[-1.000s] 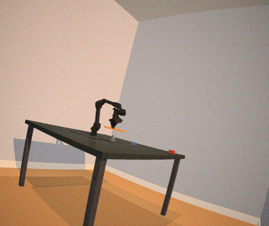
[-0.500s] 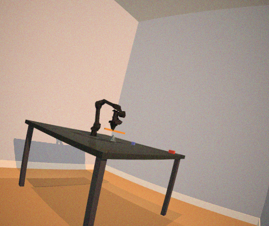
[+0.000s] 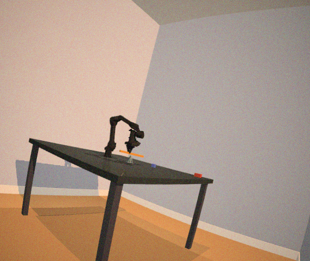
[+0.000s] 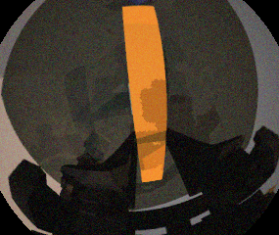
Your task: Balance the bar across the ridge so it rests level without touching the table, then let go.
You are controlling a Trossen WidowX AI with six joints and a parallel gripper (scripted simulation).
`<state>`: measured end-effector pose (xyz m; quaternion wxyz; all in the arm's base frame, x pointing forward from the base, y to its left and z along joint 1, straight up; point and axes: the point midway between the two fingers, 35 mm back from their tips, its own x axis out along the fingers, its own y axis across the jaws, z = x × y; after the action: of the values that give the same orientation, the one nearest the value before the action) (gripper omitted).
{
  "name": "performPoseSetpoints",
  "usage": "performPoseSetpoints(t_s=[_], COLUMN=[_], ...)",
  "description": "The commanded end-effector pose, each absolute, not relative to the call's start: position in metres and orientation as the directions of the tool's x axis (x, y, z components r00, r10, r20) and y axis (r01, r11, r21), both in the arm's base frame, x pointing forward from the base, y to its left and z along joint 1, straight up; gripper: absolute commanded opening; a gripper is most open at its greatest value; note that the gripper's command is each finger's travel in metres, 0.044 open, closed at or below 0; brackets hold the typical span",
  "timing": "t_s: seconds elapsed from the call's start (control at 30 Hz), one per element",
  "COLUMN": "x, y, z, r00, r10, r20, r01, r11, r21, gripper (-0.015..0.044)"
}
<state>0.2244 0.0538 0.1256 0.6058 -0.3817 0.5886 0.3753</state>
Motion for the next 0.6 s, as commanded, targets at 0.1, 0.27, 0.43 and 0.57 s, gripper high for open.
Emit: performPoseSetpoints(t_s=[0.1,0.27,0.43,0.57], x=[0.2233,0.2233,0.2233,0.2233], y=[0.0535,0.0535,0.0535,0.0535], z=[0.1218,0.1233,0.1231,0.1228], r00=[0.020,0.020,0.020,0.020], r10=[0.005,0.005,0.005,0.005], r20=[-1.000,-1.000,-1.000,-1.000], r01=[-0.906,-0.906,-0.906,-0.906], r11=[0.422,0.422,0.422,0.422], r21=[-0.016,-0.016,-0.016,-0.016], gripper=[0.0000,0.0000,0.0000,0.0000])
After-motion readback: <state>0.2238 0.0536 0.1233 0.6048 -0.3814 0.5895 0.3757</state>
